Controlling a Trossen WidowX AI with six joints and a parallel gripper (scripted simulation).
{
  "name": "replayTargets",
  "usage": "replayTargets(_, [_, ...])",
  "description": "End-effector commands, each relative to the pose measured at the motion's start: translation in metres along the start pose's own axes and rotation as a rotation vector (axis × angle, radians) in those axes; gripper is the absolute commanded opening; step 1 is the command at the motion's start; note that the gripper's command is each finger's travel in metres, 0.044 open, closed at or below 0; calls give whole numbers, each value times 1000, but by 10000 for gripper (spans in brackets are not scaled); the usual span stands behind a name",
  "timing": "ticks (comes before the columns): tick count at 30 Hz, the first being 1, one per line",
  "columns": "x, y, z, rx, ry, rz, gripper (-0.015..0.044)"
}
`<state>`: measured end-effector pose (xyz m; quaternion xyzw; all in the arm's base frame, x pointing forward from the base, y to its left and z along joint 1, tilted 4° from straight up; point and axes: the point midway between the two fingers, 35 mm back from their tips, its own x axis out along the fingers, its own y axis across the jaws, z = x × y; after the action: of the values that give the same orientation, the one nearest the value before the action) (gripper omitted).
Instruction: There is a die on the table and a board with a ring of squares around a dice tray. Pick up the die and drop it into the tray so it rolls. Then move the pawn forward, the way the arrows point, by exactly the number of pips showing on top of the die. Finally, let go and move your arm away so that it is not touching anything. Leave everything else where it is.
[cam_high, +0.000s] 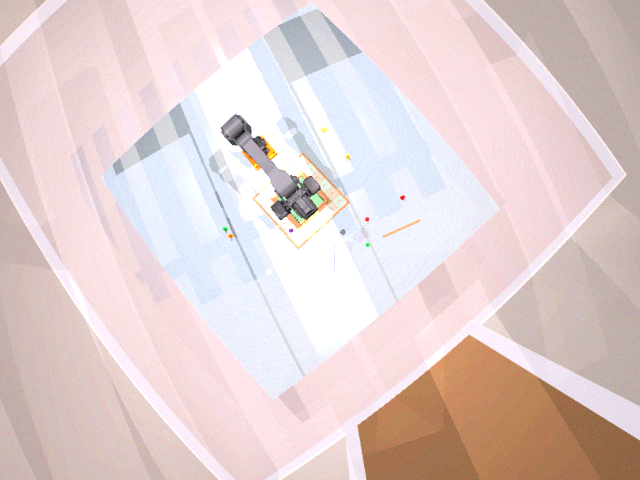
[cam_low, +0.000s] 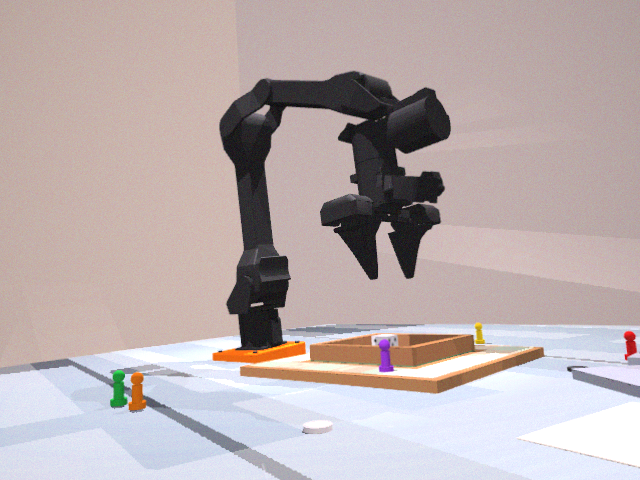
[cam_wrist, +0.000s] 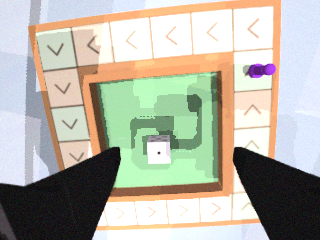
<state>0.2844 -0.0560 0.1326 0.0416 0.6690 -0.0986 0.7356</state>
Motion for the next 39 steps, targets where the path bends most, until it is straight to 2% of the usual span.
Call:
replayTargets(1, [13,-33,26,74,36,-7,282])
replayTargets(4, [30,-72,50,150,69,-9,204])
replayTargets(5, [35,-84,55,171,77,-10,200])
replayTargets(39, [86,-96,52,187,85,-10,200])
